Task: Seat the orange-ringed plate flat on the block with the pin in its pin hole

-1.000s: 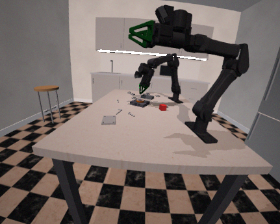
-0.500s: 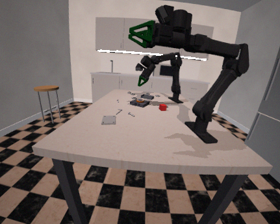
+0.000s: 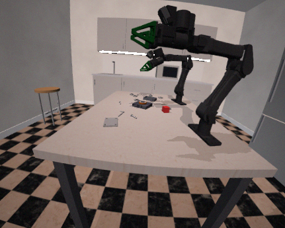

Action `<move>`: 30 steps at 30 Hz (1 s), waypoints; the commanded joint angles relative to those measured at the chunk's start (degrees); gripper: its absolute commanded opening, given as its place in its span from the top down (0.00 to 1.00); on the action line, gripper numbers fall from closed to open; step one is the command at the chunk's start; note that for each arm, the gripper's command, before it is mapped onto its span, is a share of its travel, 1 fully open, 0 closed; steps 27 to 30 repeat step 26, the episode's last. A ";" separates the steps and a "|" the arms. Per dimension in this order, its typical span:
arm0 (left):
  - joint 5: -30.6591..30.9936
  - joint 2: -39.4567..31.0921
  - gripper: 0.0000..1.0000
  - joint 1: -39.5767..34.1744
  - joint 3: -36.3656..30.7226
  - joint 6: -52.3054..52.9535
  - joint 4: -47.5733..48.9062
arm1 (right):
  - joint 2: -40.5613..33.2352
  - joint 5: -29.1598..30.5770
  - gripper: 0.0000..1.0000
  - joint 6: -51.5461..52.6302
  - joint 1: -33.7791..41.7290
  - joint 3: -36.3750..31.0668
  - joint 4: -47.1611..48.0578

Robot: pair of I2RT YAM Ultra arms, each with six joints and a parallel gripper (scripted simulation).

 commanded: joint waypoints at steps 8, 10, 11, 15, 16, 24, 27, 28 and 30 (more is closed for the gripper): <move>0.00 -0.08 0.23 0.02 1.20 0.42 1.04 | -17.08 -4.86 0.22 -17.84 -6.14 -10.30 21.01; -0.01 -0.21 0.23 0.02 1.18 0.42 1.04 | -17.59 -5.64 0.22 -18.17 -6.82 -11.24 22.30; -0.01 -0.21 0.23 0.02 1.18 0.42 1.04 | -17.59 -5.64 0.22 -18.17 -6.82 -11.24 22.30; 0.10 -0.52 0.23 0.24 0.54 0.43 0.23 | -16.01 -7.23 0.22 -16.20 -8.36 -12.62 22.74; 0.10 -0.49 0.23 0.25 0.51 0.42 0.20 | -18.68 -7.00 0.22 -15.35 -8.26 -11.34 23.17; 0.17 -0.78 0.23 0.40 0.08 0.44 0.20 | -17.15 -6.95 0.22 -15.07 -7.53 -9.52 24.16; 0.17 -0.78 0.23 0.40 0.08 0.44 0.20 | -17.13 -6.94 0.22 -15.06 -7.52 -9.48 24.17; 0.17 -0.78 0.23 0.40 0.08 0.44 0.20 | -17.13 -6.94 0.22 -15.06 -7.52 -9.48 24.17; 0.17 -0.78 0.23 0.40 0.08 0.44 0.20 | -17.13 -6.94 0.22 -15.06 -7.52 -9.48 24.17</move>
